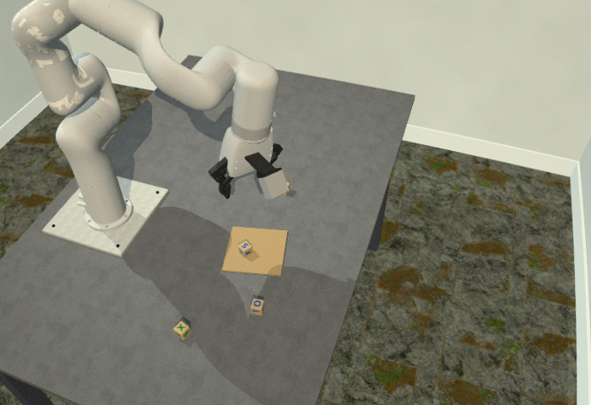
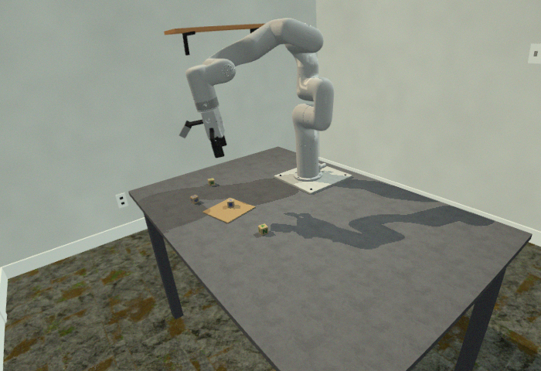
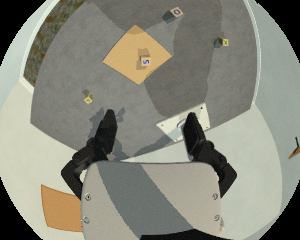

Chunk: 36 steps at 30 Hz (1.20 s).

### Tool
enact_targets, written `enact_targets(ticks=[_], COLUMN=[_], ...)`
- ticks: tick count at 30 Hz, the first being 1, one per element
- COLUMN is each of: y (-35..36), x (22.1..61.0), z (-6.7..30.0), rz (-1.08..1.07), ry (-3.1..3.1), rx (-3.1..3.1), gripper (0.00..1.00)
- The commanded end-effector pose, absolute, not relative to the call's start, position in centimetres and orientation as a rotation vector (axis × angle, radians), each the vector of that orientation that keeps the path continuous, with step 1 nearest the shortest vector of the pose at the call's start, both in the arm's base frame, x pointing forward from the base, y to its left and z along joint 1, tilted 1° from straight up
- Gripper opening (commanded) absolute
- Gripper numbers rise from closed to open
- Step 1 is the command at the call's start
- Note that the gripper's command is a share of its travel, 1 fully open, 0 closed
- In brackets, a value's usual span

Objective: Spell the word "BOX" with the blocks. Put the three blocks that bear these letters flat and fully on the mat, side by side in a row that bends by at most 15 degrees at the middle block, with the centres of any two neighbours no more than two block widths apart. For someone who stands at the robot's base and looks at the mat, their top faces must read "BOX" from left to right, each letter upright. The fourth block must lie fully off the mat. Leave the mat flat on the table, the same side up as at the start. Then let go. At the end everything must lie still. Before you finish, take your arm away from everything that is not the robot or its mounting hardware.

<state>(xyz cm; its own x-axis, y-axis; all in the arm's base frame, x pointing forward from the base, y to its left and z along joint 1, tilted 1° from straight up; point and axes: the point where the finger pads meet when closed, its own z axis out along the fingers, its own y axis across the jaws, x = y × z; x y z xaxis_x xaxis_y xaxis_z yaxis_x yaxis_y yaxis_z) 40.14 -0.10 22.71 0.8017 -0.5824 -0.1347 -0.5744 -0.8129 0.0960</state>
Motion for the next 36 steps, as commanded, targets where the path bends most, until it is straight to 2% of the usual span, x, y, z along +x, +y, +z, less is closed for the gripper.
enact_targets(ticks=[1,25,28,31,36], y=[-0.1,0.0,-1.7,-1.7,-3.1], x=[40.2,40.0,42.6,42.6,44.3], z=[23.3,24.9,22.5,22.5,20.8], rz=[-0.189,-0.015,0.165,0.165,0.29], ry=[-0.751,-0.06,-0.126,-0.126,-0.222], rx=[3.014,3.141,3.135,3.135,3.12], gripper=[1.0,1.0,1.0,1.0,1.0])
